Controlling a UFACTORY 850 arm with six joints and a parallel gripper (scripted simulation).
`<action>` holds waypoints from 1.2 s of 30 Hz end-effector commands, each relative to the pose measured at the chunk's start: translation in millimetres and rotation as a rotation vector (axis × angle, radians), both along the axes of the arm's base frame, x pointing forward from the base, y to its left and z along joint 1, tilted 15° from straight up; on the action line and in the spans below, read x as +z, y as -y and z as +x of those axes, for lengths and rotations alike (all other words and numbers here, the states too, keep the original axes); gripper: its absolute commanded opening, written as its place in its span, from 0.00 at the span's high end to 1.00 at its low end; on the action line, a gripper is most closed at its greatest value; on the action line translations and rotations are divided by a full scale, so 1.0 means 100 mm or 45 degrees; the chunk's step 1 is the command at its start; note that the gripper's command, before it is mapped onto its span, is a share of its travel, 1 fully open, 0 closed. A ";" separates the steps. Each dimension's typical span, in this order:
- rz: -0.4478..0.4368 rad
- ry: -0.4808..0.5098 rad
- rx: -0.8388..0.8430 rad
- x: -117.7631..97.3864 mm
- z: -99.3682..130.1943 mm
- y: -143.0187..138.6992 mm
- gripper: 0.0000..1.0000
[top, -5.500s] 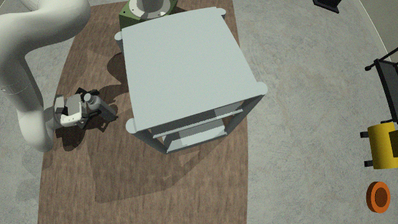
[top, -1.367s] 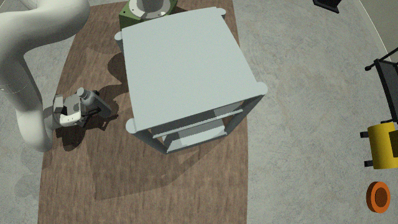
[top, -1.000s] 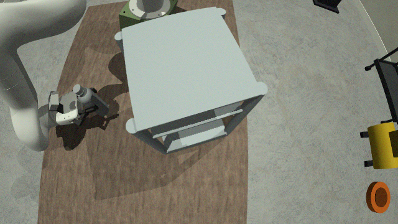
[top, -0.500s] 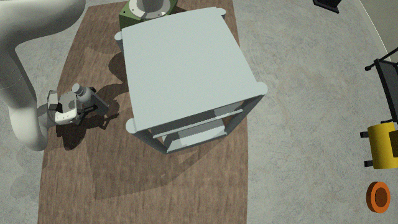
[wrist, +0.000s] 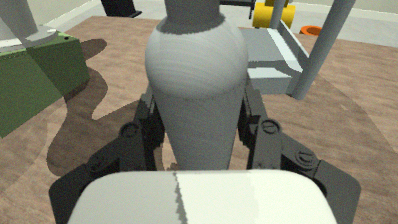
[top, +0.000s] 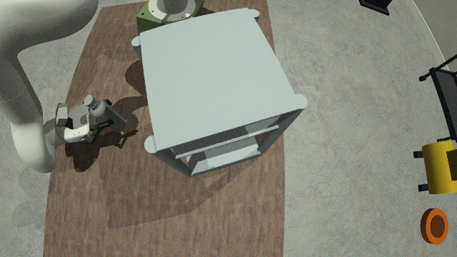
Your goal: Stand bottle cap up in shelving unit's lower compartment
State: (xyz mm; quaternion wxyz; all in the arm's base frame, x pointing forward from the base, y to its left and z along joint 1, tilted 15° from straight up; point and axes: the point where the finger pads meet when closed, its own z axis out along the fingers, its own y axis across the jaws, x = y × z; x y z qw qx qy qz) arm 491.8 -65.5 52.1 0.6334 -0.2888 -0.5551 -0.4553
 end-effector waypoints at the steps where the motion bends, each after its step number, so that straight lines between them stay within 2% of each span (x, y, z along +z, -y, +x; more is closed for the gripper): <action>1: 0.000 0.002 0.000 0.02 -0.02 -0.04 1.00; 12: 0.000 0.002 0.000 0.06 -0.11 -0.22 1.00; 27: 0.000 0.002 0.000 0.16 -0.31 -0.61 1.00; 36: 0.000 0.002 0.000 0.19 -0.36 -0.73 1.00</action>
